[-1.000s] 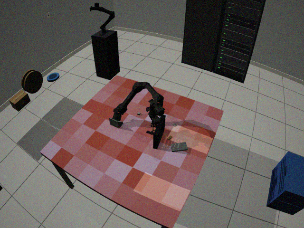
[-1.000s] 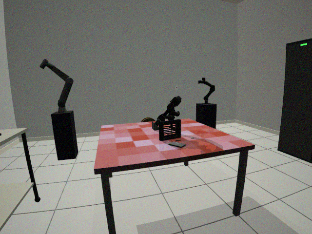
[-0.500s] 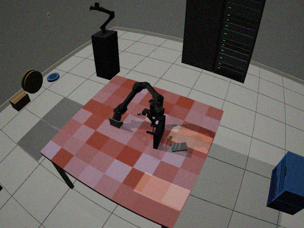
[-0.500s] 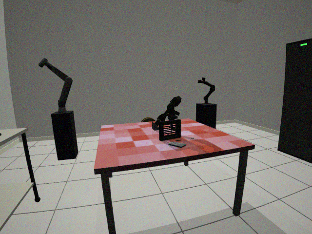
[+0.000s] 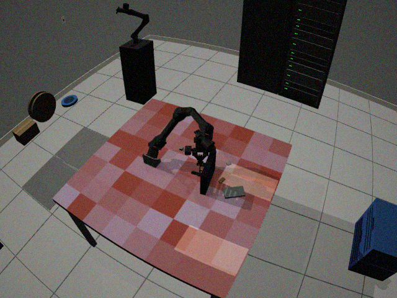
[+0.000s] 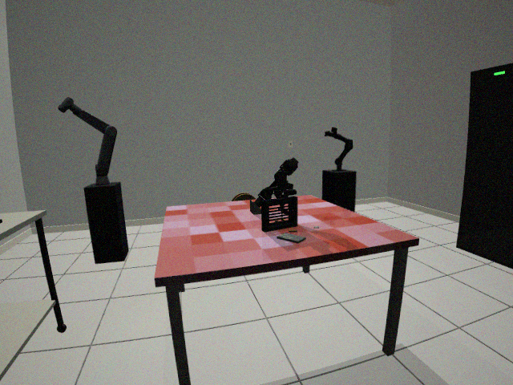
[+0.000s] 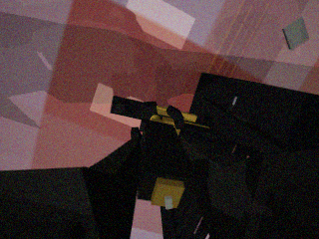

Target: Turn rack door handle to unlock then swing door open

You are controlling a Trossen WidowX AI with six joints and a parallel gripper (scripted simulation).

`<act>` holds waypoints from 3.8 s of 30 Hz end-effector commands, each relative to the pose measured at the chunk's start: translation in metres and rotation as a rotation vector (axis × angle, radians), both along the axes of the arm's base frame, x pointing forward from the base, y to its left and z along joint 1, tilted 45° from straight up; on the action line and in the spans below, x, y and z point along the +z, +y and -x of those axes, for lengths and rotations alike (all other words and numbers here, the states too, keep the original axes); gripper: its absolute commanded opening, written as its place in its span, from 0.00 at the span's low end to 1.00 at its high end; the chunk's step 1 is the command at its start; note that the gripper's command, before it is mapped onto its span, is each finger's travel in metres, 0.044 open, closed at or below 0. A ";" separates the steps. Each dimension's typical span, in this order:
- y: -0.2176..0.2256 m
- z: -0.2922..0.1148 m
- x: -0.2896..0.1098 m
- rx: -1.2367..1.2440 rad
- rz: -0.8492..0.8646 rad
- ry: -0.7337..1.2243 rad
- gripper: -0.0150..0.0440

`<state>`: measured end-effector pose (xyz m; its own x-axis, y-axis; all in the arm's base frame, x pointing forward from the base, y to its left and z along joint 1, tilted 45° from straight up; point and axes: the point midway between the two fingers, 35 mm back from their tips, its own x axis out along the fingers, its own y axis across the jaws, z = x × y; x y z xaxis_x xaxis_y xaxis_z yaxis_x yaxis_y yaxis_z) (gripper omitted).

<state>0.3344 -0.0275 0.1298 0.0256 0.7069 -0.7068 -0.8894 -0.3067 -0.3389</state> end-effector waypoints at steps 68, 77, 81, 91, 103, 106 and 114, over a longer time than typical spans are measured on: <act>0.001 -0.001 -0.002 -1.628 -0.055 1.625 0.74; 0.001 -0.001 -0.002 -1.944 -0.067 1.939 0.74; 0.001 -0.001 -0.002 -2.084 -0.072 2.079 0.74; 0.001 -0.001 -0.002 -2.436 -0.086 2.428 0.74; 0.001 -0.001 -0.002 -2.558 -0.090 2.550 0.74; 0.001 -0.001 -0.002 -2.558 -0.090 2.550 0.74; 0.001 -0.001 -0.002 -2.558 -0.090 2.550 0.68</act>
